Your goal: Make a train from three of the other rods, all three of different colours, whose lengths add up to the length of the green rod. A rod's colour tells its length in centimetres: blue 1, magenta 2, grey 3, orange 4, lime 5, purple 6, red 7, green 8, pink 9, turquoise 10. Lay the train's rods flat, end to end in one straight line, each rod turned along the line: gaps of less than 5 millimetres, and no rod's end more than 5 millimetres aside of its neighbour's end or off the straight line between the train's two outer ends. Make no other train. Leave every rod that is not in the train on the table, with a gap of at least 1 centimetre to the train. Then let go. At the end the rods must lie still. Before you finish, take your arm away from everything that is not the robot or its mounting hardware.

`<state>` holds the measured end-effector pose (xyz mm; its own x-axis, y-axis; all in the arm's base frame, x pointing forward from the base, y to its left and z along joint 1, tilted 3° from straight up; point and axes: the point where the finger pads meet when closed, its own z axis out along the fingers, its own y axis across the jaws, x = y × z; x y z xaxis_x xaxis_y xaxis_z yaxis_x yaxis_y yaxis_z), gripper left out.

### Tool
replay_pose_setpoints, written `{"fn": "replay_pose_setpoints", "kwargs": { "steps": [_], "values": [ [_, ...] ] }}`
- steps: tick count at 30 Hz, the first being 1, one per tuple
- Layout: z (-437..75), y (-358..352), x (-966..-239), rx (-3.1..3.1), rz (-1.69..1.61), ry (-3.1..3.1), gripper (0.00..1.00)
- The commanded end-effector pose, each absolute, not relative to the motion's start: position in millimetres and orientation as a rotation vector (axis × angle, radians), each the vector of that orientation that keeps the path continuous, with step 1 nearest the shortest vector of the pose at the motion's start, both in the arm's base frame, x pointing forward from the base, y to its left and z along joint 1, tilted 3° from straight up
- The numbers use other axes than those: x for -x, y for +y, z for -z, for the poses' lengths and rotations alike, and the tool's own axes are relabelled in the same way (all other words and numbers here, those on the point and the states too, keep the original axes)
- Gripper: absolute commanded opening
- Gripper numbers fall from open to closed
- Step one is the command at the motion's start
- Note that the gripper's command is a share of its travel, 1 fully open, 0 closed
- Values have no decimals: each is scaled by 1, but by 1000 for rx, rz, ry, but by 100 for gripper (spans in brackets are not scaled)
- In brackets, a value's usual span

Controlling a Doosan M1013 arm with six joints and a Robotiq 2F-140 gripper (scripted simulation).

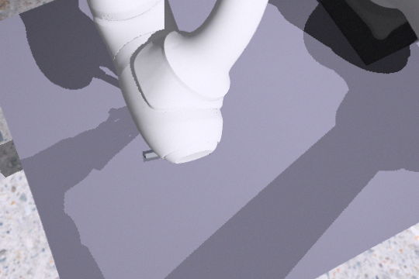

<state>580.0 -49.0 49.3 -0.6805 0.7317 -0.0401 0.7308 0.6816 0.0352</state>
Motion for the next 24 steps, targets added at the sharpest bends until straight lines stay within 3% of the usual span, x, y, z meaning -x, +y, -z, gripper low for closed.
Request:
{"fn": "replay_pose_setpoints", "kwargs": {
  "steps": [1,16,24],
  "values": [
    [-49,-49,-580,-1233,-25,2834,3],
    [-49,-49,-580,-1233,-25,2834,15],
    [-49,-49,-580,-1233,-25,2834,15]
  ]
}}
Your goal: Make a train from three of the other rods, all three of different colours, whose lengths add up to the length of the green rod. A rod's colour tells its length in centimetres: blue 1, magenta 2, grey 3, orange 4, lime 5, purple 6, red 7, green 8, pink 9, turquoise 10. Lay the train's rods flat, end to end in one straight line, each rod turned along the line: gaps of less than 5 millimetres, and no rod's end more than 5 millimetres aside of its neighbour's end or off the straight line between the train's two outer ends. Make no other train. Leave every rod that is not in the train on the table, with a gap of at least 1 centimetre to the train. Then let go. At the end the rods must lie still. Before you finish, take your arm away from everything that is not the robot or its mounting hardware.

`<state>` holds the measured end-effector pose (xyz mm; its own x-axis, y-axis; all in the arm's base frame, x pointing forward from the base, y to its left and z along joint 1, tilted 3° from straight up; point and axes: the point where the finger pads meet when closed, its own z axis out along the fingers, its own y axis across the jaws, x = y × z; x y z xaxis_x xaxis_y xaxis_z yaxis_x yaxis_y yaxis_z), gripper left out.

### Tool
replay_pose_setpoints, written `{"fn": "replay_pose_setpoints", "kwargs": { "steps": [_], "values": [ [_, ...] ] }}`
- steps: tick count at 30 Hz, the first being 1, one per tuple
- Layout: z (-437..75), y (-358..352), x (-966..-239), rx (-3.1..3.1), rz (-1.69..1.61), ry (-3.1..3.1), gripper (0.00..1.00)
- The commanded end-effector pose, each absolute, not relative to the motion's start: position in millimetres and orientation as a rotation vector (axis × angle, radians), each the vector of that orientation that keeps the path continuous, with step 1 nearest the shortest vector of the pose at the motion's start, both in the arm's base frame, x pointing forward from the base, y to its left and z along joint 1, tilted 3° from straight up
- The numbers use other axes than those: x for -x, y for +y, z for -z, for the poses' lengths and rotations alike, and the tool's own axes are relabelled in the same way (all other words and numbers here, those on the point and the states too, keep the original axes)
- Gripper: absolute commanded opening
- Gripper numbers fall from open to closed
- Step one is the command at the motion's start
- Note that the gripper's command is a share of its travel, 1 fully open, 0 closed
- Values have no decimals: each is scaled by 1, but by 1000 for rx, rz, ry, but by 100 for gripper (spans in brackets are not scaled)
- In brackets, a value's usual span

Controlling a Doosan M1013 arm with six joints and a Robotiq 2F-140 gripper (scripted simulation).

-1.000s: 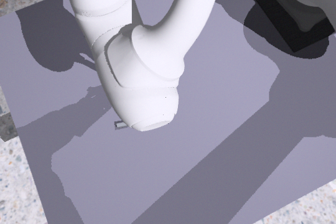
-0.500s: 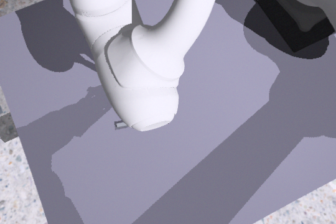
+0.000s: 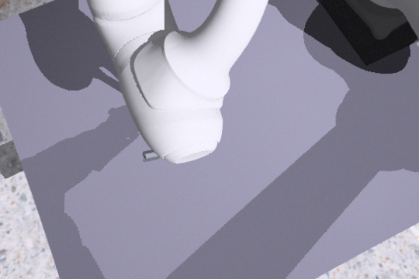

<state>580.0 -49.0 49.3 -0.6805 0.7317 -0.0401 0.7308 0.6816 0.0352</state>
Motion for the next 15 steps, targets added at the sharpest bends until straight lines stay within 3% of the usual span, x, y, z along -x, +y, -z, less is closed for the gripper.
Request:
{"fn": "replay_pose_setpoints", "kwargs": {
  "steps": [1,15],
  "values": [
    [-49,-49,-580,-1233,-25,2834,15],
    [-71,-49,-579,-1233,-25,2834,15]
  ]
}}
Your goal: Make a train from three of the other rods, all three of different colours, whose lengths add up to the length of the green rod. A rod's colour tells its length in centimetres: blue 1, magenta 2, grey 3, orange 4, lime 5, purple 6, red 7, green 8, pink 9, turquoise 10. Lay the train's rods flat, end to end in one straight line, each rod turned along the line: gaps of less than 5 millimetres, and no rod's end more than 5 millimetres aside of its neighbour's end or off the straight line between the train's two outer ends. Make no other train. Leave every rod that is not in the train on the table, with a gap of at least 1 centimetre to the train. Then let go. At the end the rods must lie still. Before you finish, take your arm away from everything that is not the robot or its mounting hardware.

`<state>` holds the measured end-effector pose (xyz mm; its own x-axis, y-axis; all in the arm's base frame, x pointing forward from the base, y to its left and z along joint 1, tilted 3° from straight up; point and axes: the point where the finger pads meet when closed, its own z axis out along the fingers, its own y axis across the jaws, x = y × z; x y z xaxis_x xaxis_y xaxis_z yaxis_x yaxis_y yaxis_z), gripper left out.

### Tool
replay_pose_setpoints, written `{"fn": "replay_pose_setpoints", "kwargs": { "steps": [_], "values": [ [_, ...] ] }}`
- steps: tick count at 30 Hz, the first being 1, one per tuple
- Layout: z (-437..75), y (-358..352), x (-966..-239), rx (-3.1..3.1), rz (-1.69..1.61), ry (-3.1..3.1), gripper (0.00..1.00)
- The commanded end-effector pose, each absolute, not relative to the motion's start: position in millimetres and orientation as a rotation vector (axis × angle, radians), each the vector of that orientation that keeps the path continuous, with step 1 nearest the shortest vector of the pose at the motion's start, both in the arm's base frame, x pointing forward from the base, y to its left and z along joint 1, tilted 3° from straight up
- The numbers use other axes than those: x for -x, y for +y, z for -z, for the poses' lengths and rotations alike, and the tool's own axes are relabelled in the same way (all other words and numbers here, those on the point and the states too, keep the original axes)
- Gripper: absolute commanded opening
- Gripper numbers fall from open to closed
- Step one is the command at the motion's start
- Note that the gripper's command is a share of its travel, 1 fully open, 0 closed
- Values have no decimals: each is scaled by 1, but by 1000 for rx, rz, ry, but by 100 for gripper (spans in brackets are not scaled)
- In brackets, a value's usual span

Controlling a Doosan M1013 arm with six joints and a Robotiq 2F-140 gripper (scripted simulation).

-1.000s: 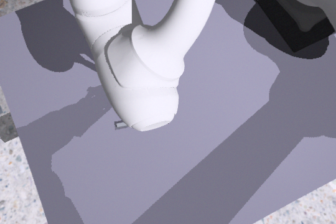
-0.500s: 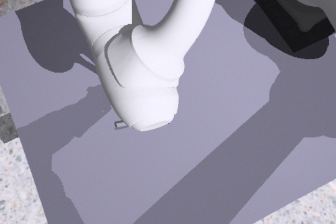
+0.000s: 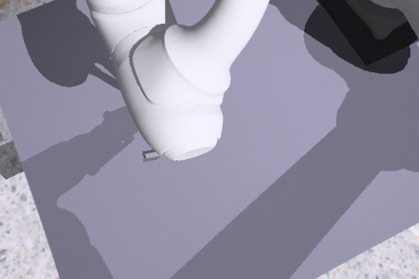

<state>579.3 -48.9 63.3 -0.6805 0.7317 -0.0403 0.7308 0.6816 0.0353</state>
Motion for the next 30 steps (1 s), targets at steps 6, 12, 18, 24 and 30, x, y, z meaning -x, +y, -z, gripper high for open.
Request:
{"fn": "replay_pose_setpoints", "kwargs": {
  "steps": [6,12,18,24,30],
  "values": [
    [-103,-49,-577,-1233,-25,2834,15],
    [-127,-49,-576,-1233,-25,2834,15],
    [-138,-48,-575,-1233,-25,2834,15],
    [-139,-48,-575,-1233,-25,2834,100],
    [-139,-48,-575,-1233,-25,2834,100]
  ]
}}
